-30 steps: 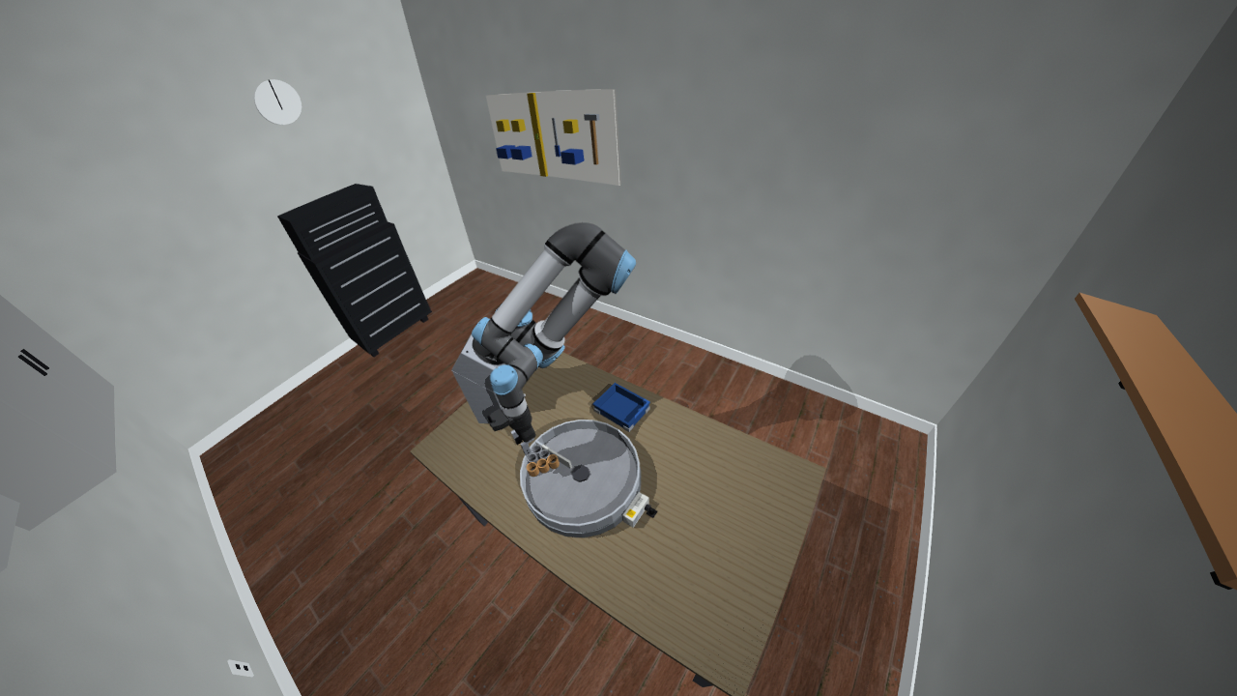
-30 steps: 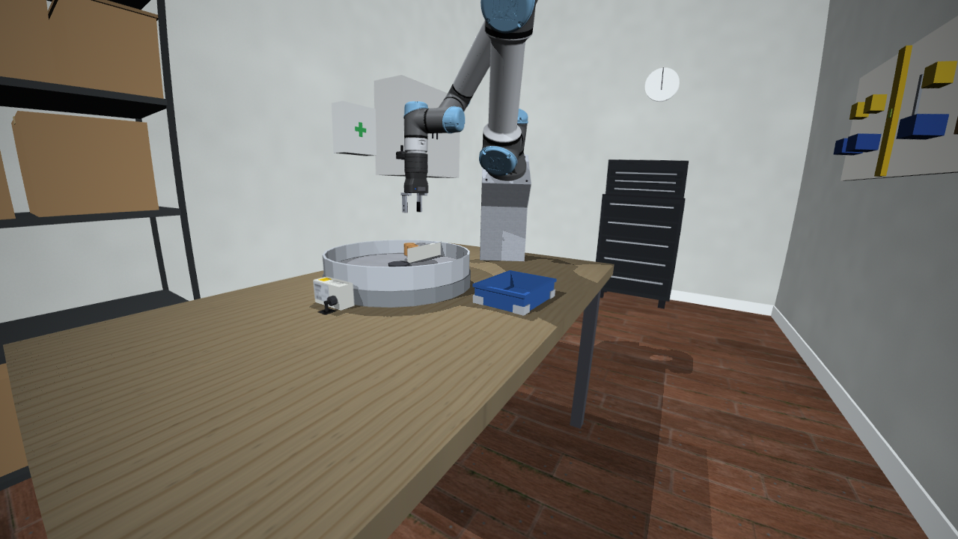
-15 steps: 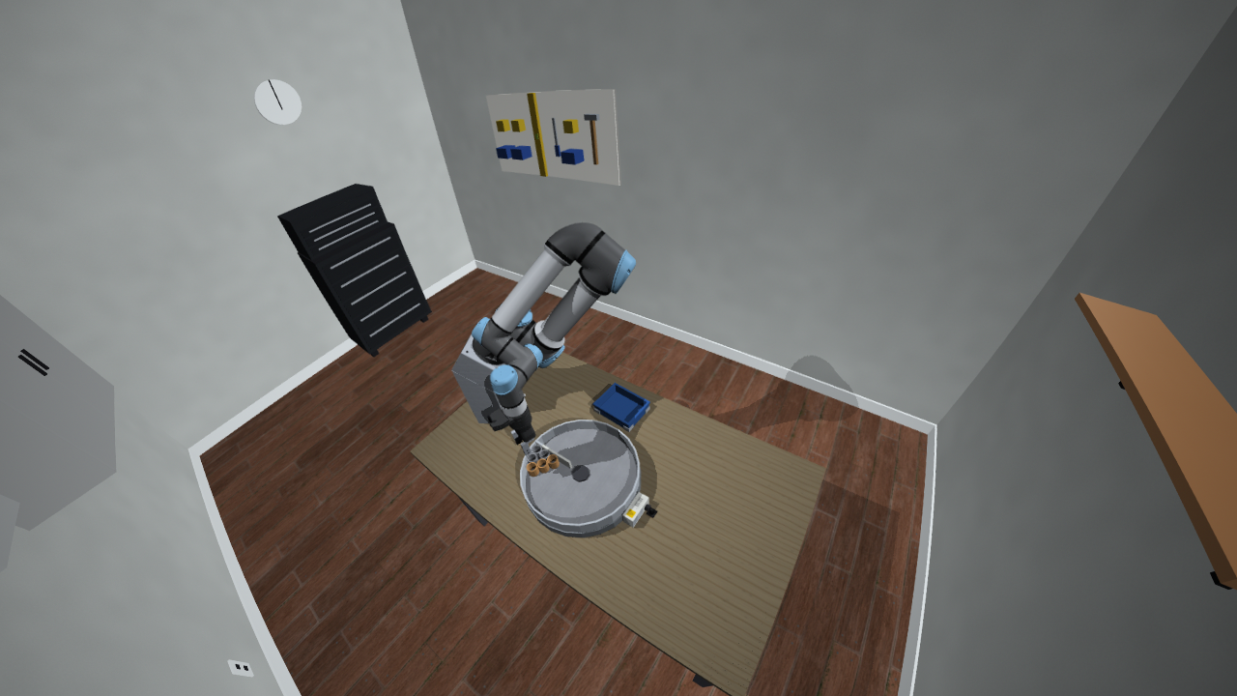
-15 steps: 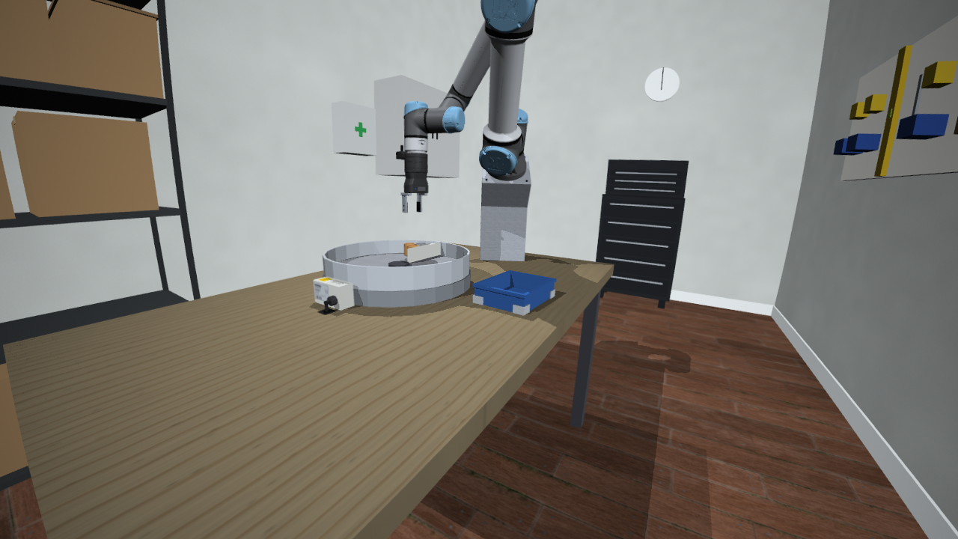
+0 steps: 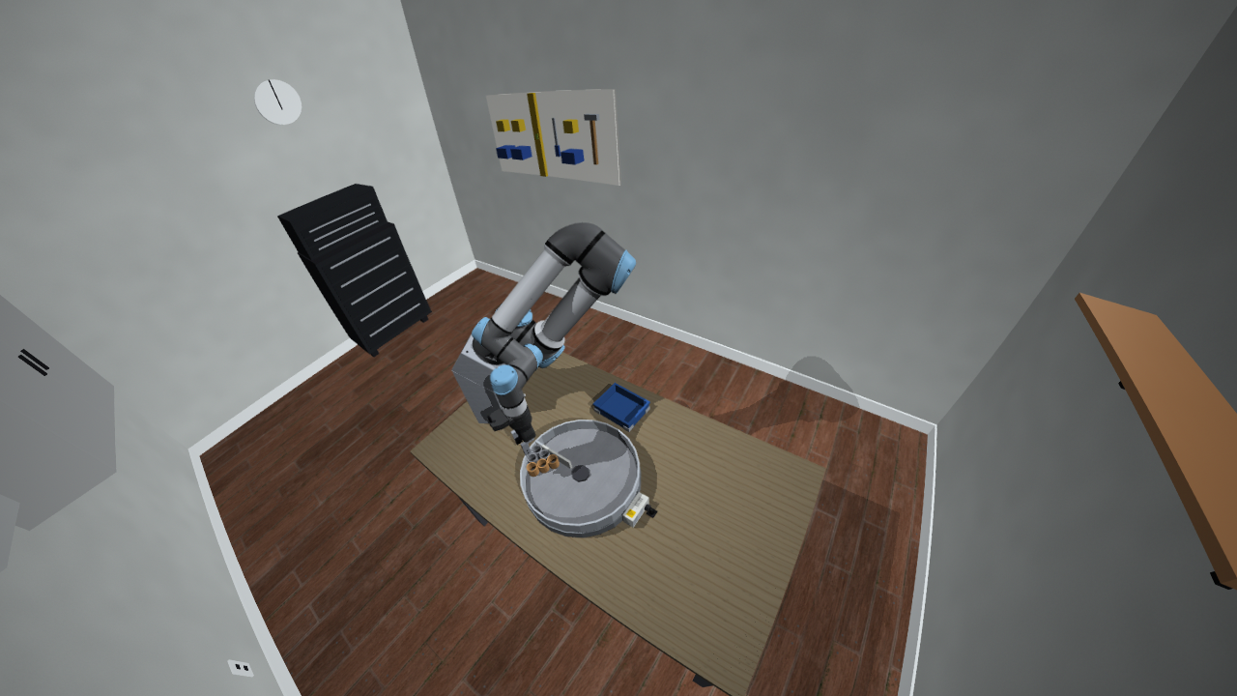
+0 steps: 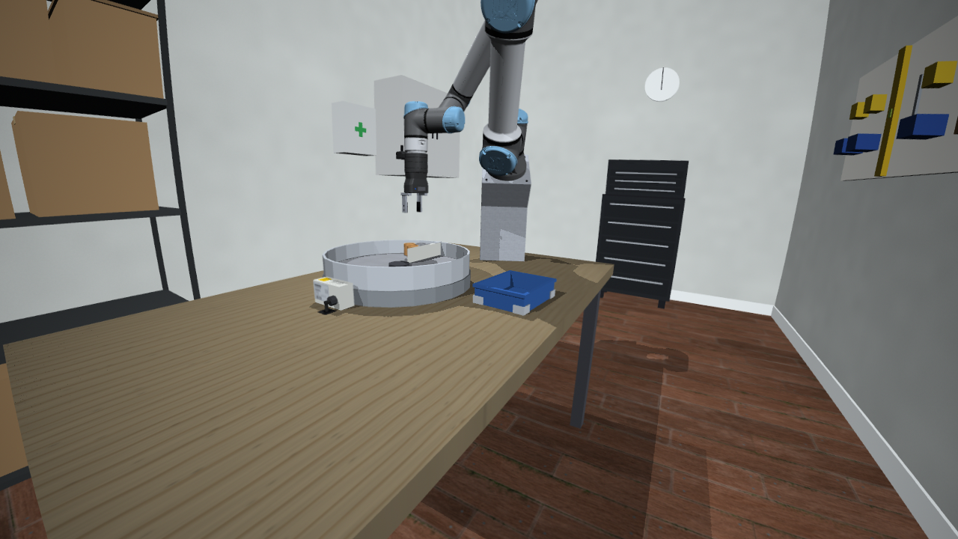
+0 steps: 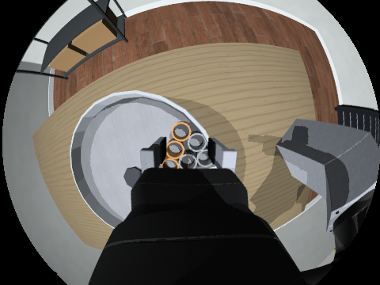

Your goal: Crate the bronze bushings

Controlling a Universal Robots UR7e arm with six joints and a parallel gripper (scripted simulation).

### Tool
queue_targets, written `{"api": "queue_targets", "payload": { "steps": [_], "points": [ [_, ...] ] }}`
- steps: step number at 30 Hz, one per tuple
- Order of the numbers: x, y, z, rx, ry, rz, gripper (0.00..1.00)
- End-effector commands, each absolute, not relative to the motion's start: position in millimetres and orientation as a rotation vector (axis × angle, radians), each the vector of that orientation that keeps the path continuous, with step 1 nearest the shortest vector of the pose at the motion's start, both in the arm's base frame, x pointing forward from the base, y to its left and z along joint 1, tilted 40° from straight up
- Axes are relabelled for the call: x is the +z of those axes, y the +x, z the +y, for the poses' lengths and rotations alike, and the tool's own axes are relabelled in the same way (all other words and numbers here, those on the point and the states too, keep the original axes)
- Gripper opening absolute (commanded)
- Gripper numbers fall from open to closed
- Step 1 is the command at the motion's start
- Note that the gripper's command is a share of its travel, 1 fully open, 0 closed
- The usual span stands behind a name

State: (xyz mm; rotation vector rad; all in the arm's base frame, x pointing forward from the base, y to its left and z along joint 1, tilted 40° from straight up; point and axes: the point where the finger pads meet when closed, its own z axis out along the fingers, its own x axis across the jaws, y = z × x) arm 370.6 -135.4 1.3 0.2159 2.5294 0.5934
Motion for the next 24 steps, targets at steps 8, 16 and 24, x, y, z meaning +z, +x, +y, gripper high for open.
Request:
{"api": "queue_targets", "payload": {
  "steps": [8,16,24],
  "points": [
    [1.5,370.6,-135.7,0.592,0.216,2.529,1.0],
    [1.5,370.6,-135.7,0.592,0.216,2.529,1.0],
    [2.4,377.8,-128.6,0.592,0.216,2.529,0.34]
  ]
}}
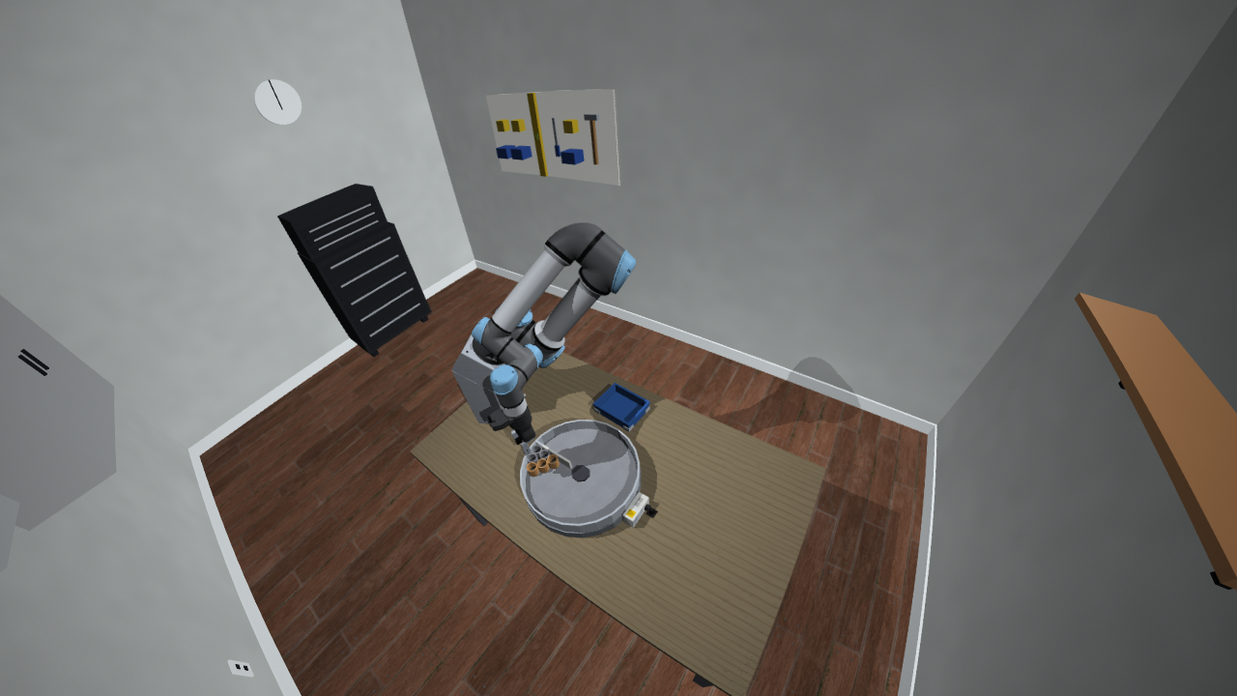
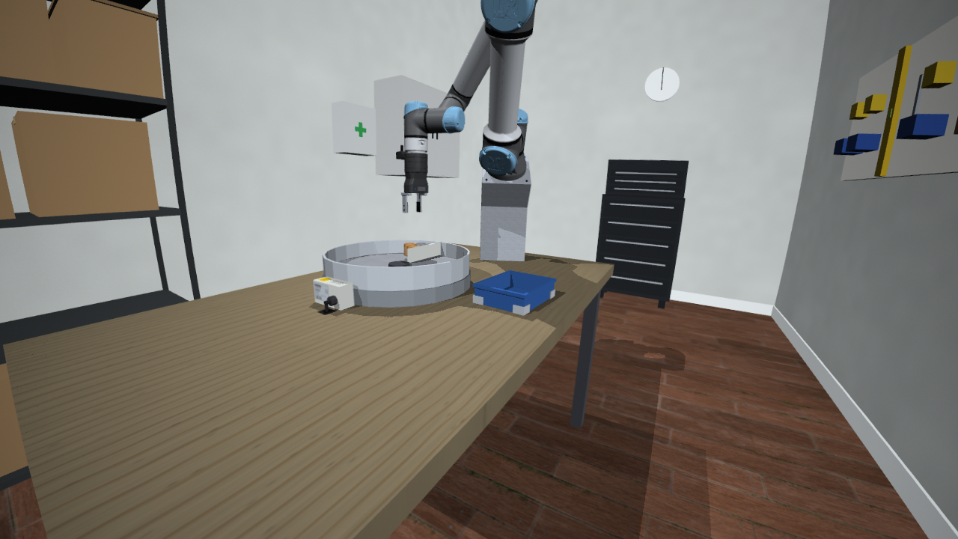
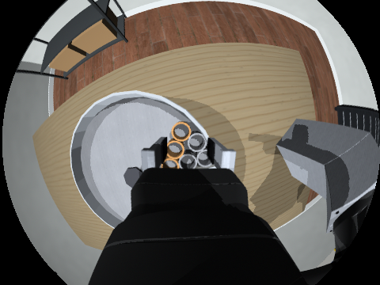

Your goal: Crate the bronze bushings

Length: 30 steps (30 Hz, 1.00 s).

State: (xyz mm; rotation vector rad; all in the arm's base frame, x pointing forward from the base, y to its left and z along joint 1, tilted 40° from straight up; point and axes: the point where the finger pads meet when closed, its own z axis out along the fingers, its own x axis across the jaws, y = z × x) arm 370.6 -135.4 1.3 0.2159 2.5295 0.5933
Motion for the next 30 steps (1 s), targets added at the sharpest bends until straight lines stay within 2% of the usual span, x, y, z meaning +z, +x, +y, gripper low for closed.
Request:
{"api": "queue_targets", "payload": {
  "steps": [1,4,16,21,30],
  "points": [
    [3.3,384.9,-121.4,0.592,0.216,2.529,0.34],
    [6.0,406.4,-99.8,0.592,0.216,2.529,0.34],
    [6.0,406.4,-99.8,0.592,0.216,2.529,0.34],
    [10.6,442.0,-63.6,0.594,0.215,2.529,0.34],
    [10.6,442.0,-63.6,0.594,0.215,2.529,0.34]
  ]
}}
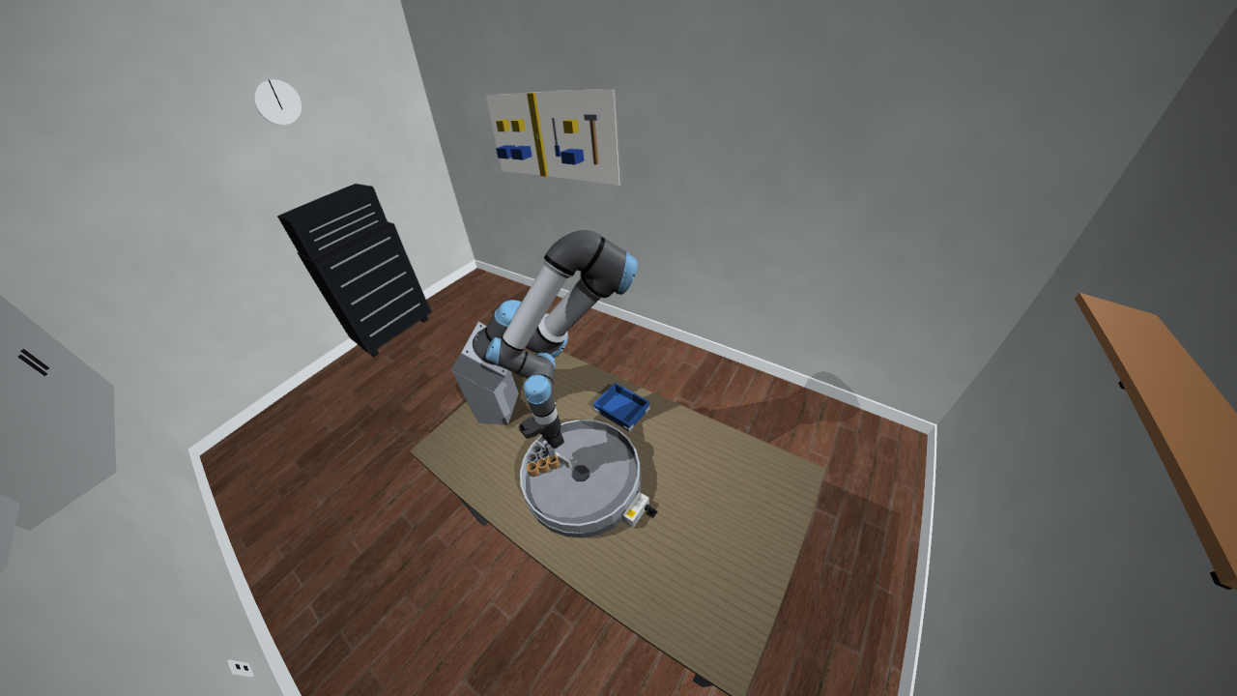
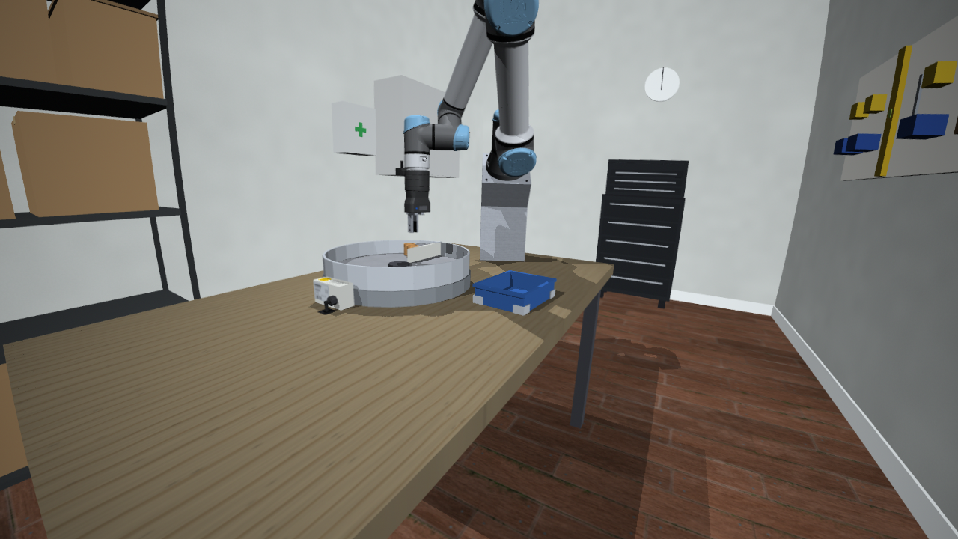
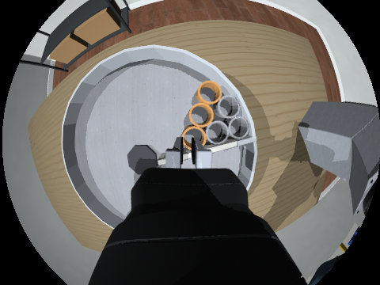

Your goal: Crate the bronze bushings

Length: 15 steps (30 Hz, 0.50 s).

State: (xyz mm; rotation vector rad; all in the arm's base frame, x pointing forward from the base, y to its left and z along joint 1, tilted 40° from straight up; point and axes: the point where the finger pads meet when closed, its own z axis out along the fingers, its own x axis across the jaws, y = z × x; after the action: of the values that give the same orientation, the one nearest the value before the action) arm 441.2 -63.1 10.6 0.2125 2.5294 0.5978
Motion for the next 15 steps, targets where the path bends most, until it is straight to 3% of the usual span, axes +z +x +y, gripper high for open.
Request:
{"api": "queue_targets", "payload": {
  "steps": [1,3,4,15],
  "points": [
    [10.6,442.0,-63.6,0.594,0.215,2.529,0.34],
    [10.6,442.0,-63.6,0.594,0.215,2.529,0.34],
    [10.6,441.8,-63.3,0.595,0.214,2.529,0.48],
    [10.6,441.8,-63.3,0.595,0.214,2.529,0.48]
  ]
}}
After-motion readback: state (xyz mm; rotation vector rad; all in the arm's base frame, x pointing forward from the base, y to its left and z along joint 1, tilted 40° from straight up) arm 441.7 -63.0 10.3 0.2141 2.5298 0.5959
